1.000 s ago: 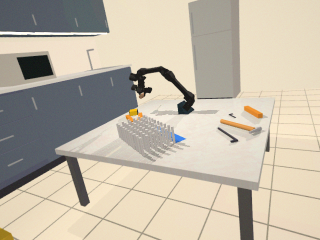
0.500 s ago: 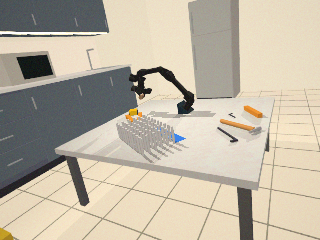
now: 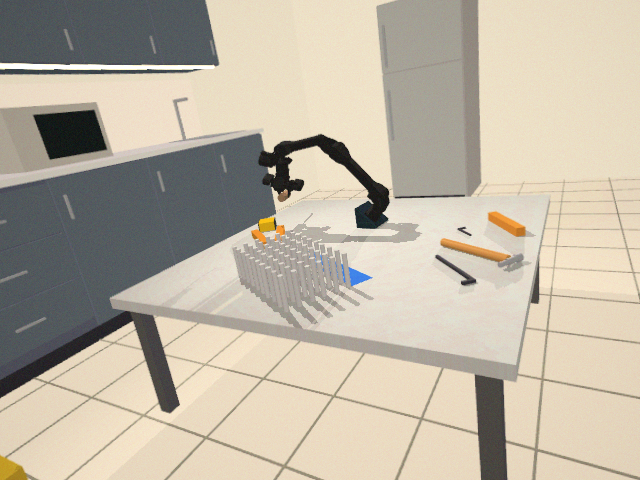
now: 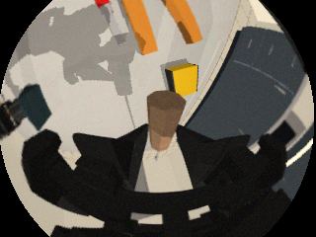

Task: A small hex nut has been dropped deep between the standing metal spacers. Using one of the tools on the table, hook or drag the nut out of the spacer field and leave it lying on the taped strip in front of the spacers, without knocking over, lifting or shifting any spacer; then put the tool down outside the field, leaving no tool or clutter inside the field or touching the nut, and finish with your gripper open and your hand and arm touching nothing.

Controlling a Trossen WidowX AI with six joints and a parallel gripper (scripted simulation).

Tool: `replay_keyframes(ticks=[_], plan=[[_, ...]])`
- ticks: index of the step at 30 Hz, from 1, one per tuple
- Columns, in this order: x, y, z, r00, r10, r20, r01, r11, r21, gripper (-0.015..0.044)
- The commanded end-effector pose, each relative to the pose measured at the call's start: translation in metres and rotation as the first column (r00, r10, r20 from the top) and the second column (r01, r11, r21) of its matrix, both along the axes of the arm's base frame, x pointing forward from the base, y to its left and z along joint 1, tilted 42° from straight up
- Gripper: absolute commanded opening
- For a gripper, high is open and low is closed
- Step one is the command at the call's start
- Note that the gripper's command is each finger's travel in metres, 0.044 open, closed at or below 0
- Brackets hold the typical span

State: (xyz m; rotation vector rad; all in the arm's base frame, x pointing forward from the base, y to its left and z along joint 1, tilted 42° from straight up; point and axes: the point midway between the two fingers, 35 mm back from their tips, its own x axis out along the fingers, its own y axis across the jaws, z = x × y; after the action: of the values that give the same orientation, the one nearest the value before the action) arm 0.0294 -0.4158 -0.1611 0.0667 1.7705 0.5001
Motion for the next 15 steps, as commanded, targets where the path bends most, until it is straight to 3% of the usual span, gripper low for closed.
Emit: replay_keyframes(ticks=[1, 15], plan=[[0.0004, 0.0009, -0.0024, 1.0, -0.003, -0.002, 0.003, 1.0, -0.004, 0.0], [0.0017, 0.0061, -0.0108, 1.0, -0.003, -0.001, 0.003, 1.0, -0.004, 0.0]])
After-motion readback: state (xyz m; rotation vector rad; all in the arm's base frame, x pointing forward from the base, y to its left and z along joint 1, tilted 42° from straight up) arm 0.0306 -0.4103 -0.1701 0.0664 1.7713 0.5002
